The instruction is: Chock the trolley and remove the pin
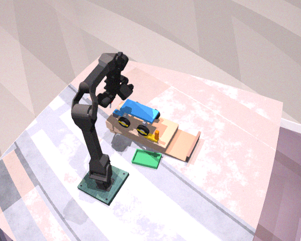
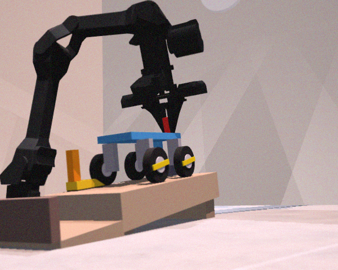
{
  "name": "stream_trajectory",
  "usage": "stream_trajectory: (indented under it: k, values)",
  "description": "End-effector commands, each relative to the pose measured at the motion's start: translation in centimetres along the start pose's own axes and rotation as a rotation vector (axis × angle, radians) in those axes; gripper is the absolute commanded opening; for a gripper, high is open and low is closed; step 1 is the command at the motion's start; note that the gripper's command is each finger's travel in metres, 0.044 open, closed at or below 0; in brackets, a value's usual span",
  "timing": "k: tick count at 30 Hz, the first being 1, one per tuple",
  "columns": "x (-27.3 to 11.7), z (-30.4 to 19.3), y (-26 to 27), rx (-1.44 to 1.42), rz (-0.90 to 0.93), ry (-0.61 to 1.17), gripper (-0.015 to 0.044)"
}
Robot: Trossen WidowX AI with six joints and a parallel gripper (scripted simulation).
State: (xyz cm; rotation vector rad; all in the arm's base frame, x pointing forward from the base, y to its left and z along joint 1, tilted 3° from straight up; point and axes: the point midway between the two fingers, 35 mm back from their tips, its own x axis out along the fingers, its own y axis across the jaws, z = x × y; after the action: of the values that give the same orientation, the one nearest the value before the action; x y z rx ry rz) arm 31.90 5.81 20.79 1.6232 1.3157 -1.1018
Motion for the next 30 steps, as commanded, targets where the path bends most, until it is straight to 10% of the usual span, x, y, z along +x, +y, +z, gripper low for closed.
stream_trajectory:
  k: [1, 30]
  values:
    - [-0.2, -0.4, 0.2, 0.001, 0.008, 0.000, 0.0000]
    - [0.2, -0.5, -8.2, 0.003, 0.002, 0.000, 0.0000]
